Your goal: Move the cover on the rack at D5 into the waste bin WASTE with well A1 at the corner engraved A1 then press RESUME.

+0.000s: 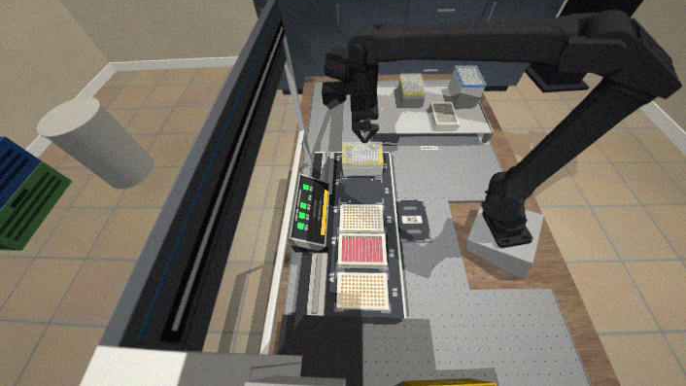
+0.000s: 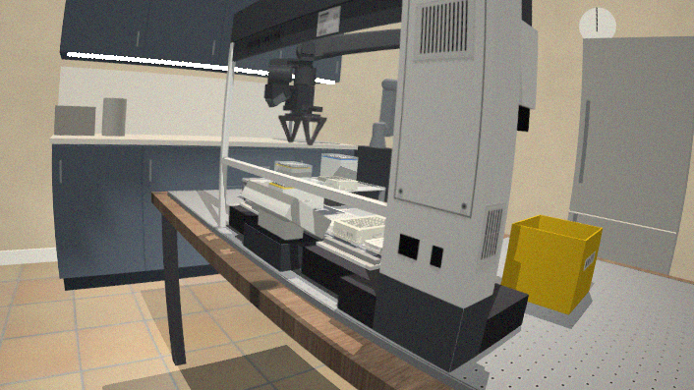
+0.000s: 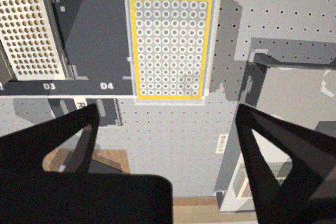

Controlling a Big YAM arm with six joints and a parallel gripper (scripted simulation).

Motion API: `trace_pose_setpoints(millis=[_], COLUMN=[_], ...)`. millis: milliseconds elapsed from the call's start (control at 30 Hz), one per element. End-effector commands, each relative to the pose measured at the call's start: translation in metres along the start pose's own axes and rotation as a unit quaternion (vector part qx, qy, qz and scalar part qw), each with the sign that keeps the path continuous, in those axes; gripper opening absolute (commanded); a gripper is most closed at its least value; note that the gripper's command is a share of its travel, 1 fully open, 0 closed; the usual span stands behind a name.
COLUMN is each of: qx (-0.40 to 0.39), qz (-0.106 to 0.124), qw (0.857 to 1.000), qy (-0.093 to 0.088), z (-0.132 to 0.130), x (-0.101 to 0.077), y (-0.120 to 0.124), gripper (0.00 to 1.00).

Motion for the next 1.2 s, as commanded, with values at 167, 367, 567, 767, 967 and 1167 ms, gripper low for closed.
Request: trace_pose_setpoints(millis=[167, 367, 567, 767, 967, 1167], qx=[0.007, 0.007, 0.006, 0.005, 0.005, 0.004], qz=[-0.004, -0.011, -0.004, -0.013, -0.005, -0.003], qw=[1.0, 1.0, 1.0, 1.0, 1.0, 1.0], qy=[0.004, 0.008, 0.004, 0.008, 0.005, 0.004], z=[-0.005, -0.005, -0.005, -0.004, -0.006, -0.005], x=[0.01, 0.011, 0.026, 0.028, 0.042, 0.053], y=[-0.004, -0.003, -0.004, -0.002, -0.005, -0.004], gripper=[1.0, 1.0, 1.0, 1.0, 1.0, 1.0])
Point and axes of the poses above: the point where the finger pads meet when closed, its own x axis out along the fingers, its own z axis across the jaws, y = z × x, the point moved 9 cm from there along -x, back along the fingers, and after that the axes turned 2 degrees about x, right-handed, at the moved point
